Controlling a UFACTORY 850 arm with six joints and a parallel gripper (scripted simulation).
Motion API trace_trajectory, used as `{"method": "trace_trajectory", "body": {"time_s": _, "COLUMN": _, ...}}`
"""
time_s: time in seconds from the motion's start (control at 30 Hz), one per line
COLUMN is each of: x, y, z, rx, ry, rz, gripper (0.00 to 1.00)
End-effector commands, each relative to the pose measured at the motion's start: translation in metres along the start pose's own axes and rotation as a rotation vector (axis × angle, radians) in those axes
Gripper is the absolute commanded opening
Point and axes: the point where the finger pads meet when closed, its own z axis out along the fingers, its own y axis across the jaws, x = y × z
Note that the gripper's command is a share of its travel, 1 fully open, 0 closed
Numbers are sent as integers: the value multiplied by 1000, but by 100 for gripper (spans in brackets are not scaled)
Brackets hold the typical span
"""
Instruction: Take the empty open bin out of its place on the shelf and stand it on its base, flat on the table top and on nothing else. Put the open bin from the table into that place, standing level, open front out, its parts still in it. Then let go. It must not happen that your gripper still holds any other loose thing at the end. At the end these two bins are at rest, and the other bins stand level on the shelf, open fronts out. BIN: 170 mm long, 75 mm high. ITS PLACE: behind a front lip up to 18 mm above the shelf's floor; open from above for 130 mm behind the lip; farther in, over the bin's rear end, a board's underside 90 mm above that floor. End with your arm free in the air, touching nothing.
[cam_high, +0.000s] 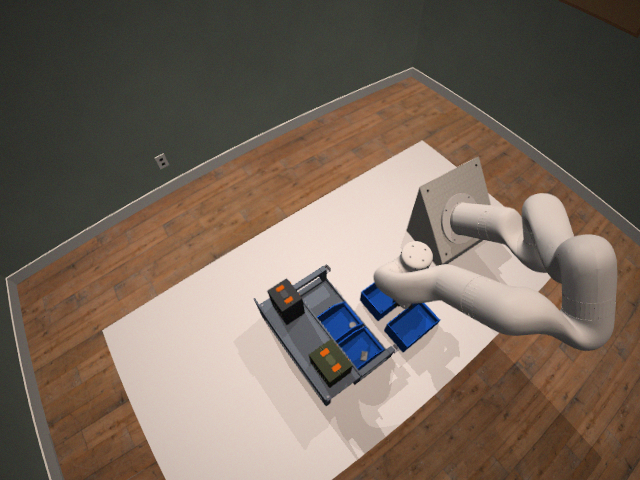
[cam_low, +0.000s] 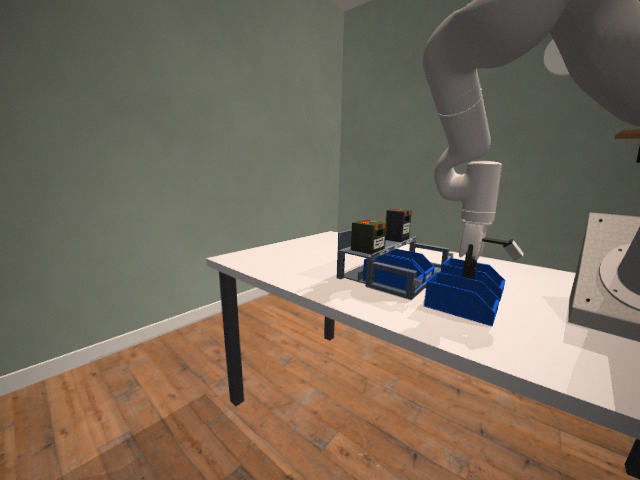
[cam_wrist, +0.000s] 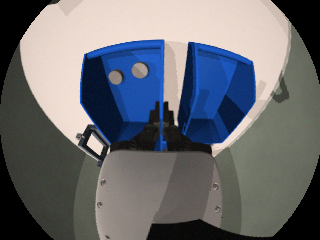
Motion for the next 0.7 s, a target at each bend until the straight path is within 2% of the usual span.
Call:
{"method": "trace_trajectory", "body": {"time_s": 0.0, "x": -1, "y": 0, "z": -14, "rx": 0, "ry": -1, "rz": 0, "gripper": 0}}
{"method": "trace_trajectory", "body": {"time_s": 0.67, "x": 0, "y": -2, "z": -19, "rx": 0, "ry": -1, "rz": 0, "gripper": 0}}
